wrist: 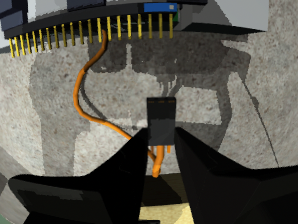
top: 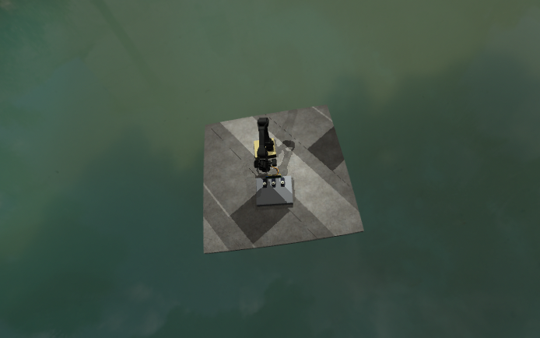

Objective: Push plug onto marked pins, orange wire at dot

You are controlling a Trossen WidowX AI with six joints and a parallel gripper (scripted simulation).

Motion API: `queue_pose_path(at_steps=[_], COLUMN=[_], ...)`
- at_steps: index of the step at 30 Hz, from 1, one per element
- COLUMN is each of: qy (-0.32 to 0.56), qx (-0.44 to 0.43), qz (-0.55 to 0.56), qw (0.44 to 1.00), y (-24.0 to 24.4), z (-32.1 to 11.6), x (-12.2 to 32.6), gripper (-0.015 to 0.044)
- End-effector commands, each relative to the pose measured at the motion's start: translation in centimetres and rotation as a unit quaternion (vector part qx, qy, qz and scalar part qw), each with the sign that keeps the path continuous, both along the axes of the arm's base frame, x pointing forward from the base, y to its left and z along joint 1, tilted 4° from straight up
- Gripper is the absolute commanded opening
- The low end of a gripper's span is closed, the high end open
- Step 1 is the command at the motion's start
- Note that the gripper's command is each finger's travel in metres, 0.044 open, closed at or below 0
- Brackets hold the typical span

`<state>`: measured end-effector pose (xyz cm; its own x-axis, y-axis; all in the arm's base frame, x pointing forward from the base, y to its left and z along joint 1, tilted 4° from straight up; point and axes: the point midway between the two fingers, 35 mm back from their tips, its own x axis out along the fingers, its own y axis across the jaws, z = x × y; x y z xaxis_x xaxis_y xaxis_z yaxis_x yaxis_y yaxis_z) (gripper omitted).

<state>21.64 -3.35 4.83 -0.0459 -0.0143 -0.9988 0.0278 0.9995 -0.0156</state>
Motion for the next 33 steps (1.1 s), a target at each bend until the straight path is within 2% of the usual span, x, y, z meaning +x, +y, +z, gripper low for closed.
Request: queue_pose_path(at_steps=[1,13,33], qy=[0.002,0.001,0.000], qx=[-0.002,-0.002,-0.002], qz=[0.002,0.002,0.002], qw=[1.000,1.000,1.000], y=[-0.1,-0.4,-0.3], z=[-0.8,-0.5,-0.5], x=[-0.3,3.1,4.2], gripper=[0.0000,0.0000,0.0000])
